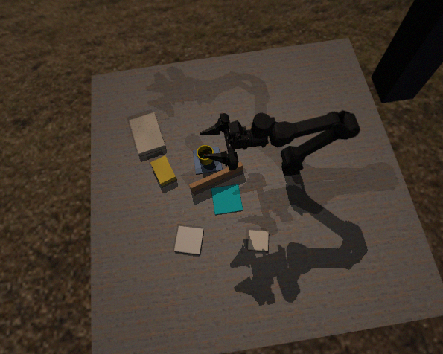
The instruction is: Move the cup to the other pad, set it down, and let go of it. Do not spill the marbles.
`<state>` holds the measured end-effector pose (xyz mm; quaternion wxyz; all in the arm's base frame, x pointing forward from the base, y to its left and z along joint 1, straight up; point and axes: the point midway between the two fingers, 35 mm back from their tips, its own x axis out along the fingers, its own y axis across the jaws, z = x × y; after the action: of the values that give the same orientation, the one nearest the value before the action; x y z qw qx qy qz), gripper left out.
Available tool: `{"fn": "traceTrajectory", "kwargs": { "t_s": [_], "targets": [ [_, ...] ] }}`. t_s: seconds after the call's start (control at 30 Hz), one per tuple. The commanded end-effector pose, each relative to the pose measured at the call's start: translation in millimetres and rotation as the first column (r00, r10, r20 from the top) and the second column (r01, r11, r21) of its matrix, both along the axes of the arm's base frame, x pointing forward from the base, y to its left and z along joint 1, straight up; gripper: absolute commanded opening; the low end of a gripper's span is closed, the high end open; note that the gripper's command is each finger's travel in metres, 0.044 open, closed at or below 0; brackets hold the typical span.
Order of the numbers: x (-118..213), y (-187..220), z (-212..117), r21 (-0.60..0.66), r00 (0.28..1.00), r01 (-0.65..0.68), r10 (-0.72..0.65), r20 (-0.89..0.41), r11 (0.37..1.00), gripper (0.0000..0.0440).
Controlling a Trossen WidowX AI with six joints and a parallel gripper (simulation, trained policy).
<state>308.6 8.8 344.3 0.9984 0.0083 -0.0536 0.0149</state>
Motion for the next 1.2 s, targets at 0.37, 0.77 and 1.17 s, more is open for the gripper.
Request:
{"fn": "traceTrajectory", "kwargs": {
  "t_s": [0.37, 0.77, 1.17],
  "targets": [
    [14, 4, -16, 0.049, 0.990, 0.011, -0.004, -0.142, 0.999, 0.0096],
    [32, 19, -31, 0.122, 0.951, -0.005, 0.043, -0.307, 0.993, 0.0130],
    [47, 31, -49, 0.186, 0.875, 0.026, 0.067, -0.479, 0.982, 0.0121]
  ]
}}
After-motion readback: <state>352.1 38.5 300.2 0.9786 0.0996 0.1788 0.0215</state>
